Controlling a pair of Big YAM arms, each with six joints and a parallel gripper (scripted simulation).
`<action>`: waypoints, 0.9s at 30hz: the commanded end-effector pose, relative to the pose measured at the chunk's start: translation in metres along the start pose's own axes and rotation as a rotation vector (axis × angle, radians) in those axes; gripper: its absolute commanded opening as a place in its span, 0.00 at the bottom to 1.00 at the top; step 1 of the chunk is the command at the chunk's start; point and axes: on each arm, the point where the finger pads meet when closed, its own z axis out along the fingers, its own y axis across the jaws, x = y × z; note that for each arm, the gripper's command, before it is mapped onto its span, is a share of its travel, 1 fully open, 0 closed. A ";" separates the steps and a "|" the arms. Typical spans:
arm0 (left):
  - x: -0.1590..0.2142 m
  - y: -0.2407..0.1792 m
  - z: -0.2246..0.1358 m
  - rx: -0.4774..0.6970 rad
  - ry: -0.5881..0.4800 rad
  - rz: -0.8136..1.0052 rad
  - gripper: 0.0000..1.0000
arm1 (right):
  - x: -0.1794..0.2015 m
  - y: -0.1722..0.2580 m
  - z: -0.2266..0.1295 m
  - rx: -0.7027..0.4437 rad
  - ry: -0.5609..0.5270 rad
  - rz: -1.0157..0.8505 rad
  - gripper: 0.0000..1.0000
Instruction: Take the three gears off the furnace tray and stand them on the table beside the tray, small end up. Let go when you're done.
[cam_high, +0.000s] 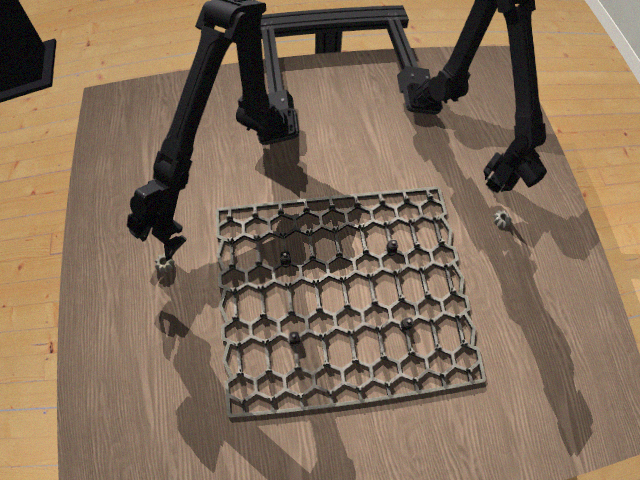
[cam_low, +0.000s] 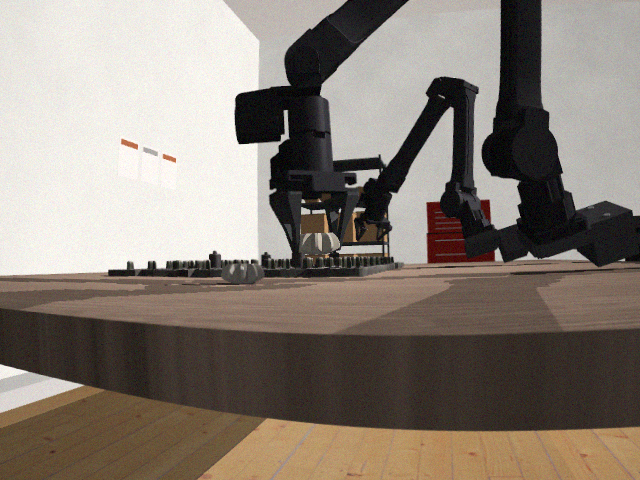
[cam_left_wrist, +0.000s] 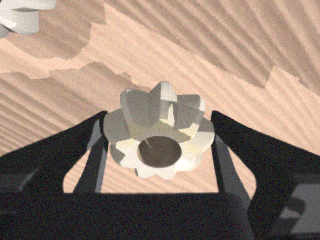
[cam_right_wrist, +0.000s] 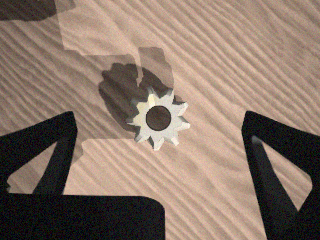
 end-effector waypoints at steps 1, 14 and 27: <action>-0.009 0.022 -0.016 -0.050 -0.023 -0.015 0.54 | -0.017 0.001 -0.003 -0.003 -0.034 -0.001 1.00; -0.006 0.026 0.020 -0.040 -0.016 -0.010 0.54 | -0.017 0.001 -0.003 -0.003 -0.034 -0.001 1.00; -0.008 0.023 0.029 -0.052 -0.024 -0.004 0.54 | -0.017 0.001 -0.003 -0.003 -0.034 -0.001 1.00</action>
